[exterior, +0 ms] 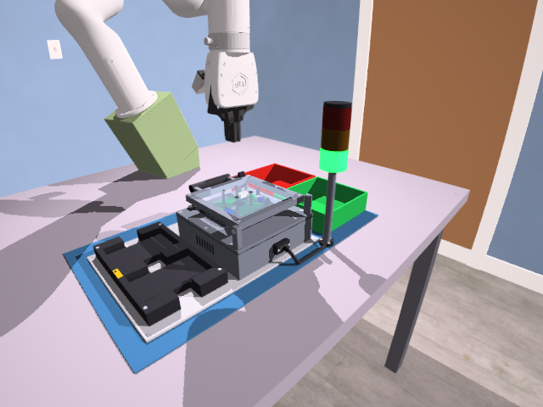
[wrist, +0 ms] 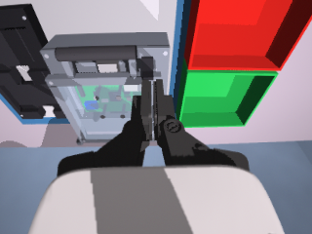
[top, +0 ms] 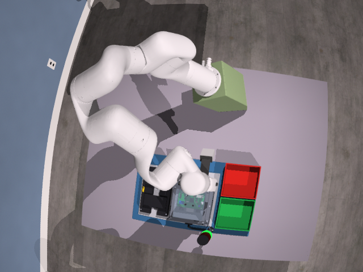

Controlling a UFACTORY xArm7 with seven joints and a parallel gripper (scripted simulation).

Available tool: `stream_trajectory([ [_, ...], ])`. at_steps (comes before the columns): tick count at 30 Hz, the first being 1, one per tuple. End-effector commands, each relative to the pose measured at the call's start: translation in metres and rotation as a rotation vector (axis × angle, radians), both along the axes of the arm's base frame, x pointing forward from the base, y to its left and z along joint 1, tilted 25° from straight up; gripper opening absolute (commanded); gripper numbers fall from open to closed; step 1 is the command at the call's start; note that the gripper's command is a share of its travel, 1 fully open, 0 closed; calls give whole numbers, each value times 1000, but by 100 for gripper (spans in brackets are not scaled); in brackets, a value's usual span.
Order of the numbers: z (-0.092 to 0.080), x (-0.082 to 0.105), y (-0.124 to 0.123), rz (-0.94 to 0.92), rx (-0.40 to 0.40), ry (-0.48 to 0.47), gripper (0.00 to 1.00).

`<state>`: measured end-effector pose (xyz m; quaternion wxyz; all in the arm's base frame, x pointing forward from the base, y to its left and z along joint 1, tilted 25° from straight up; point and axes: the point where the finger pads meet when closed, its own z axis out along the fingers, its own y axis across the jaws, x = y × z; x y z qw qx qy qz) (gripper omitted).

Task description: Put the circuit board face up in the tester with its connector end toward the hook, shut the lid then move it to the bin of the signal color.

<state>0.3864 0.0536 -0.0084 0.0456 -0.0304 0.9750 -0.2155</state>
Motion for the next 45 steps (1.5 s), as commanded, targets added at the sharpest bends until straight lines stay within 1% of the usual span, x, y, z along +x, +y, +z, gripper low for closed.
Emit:
stream_trajectory([
  [1, -23, 5, -9, 2, 1, -4, 0],
  [5, -35, 6, -15, 2, 1, -4, 0],
  [11, -40, 7, -17, 2, 1, -4, 0],
  [25, -42, 7, -18, 2, 1, -4, 0],
  [38, -62, 11, -26, 2, 1, -4, 0],
  [45, -64, 11, -27, 2, 1, -4, 0],
])
